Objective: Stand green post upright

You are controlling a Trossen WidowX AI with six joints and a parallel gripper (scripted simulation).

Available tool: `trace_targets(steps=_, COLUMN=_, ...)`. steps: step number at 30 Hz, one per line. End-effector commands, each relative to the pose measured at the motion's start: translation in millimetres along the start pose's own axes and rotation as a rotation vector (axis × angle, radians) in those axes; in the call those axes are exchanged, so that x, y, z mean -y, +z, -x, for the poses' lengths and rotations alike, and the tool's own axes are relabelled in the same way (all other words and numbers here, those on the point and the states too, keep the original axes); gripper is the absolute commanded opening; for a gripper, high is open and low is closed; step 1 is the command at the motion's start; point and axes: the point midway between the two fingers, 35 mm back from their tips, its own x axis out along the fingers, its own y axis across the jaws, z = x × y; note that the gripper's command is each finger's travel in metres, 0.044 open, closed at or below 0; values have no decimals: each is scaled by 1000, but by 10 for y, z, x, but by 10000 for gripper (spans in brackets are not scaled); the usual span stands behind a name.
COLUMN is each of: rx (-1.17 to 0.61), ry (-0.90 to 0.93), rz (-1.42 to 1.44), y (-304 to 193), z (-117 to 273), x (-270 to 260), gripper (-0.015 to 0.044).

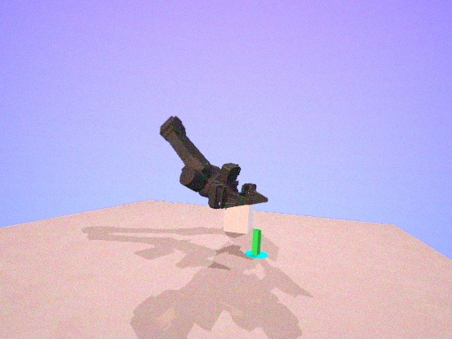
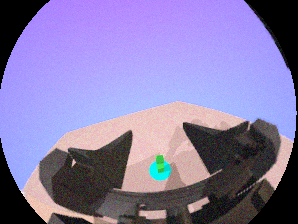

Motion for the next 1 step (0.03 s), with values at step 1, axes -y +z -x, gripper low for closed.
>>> trace_targets(steps=1, rx=-20, ry=10, rz=-22, y=36, z=-10, x=-11, gripper=400)
